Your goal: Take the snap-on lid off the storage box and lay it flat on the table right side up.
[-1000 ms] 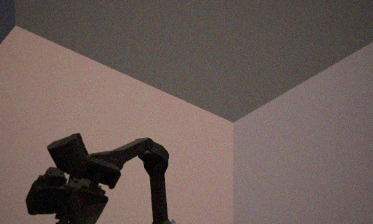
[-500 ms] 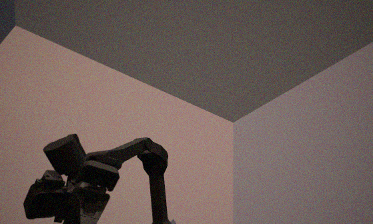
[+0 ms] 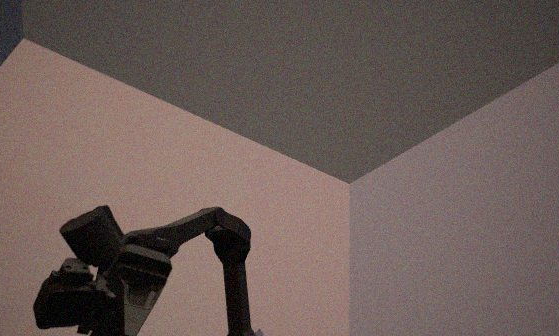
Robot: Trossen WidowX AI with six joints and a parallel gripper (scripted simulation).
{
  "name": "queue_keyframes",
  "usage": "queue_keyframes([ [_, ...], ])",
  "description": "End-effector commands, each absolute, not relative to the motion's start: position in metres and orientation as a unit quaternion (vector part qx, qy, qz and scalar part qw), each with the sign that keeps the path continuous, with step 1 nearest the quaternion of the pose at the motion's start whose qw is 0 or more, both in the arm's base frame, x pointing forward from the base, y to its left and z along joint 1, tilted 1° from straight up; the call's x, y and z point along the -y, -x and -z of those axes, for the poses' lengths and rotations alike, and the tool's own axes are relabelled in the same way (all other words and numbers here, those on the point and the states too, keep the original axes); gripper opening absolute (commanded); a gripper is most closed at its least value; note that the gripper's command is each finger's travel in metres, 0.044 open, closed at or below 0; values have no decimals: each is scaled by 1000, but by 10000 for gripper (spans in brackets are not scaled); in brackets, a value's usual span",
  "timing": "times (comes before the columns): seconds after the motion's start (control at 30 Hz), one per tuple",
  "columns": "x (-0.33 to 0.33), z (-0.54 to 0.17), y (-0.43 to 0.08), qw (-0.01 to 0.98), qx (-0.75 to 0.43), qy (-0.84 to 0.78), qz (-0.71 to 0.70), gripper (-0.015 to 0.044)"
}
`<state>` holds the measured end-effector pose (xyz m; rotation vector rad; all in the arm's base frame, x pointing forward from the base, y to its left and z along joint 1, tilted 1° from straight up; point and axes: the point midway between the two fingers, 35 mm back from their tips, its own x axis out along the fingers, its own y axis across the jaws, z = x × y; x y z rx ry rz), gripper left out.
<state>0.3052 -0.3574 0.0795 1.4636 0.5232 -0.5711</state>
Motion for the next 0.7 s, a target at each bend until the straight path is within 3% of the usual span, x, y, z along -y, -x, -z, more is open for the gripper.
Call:
queue_keyframes([
  [0.0, 356, -79, -298, 675, -235, -652, 252, 440],
  [0.67, 355, -78, -258, 675, -236, -652, 253, 440],
])
